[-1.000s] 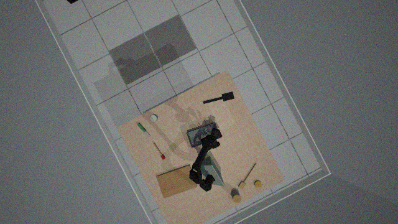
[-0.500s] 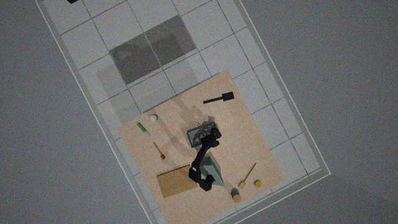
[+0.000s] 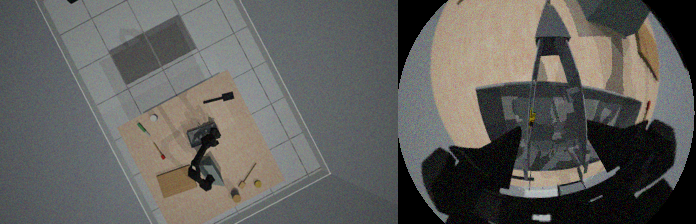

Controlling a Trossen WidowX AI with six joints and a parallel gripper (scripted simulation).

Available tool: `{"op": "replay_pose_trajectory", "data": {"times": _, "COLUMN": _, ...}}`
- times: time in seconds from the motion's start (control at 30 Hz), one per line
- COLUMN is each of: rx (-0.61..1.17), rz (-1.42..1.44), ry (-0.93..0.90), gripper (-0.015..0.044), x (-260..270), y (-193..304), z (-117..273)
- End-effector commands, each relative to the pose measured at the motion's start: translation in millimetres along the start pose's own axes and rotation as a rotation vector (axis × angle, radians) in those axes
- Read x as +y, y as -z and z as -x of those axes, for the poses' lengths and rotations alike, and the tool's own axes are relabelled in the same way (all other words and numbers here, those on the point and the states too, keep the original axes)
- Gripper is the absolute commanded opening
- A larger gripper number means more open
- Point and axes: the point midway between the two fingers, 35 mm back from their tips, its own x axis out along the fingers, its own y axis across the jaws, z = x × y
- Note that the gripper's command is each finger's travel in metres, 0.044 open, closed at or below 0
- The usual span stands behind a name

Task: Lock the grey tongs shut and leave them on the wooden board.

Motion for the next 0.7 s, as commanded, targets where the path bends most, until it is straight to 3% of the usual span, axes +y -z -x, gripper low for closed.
{"op": "replay_pose_trajectory", "data": {"times": 0.0, "rx": -0.006, "rz": -0.011, "ry": 0.012, "gripper": 0.044, "x": -1.3, "y": -3.6, "z": -10.5}}
{"op": "replay_pose_trajectory", "data": {"times": 0.2, "rx": -0.006, "rz": -0.011, "ry": 0.012, "gripper": 0.044, "x": -1.4, "y": -3.7, "z": -10.7}}
{"op": "replay_pose_trajectory", "data": {"times": 0.3, "rx": -0.004, "rz": -0.001, "ry": 0.003, "gripper": 0.0361, "x": -1.0, "y": -1.6, "z": -6.9}}
{"op": "replay_pose_trajectory", "data": {"times": 0.67, "rx": -0.004, "rz": -0.001, "ry": 0.003, "gripper": 0.0288, "x": -1.0, "y": -1.6, "z": -6.9}}
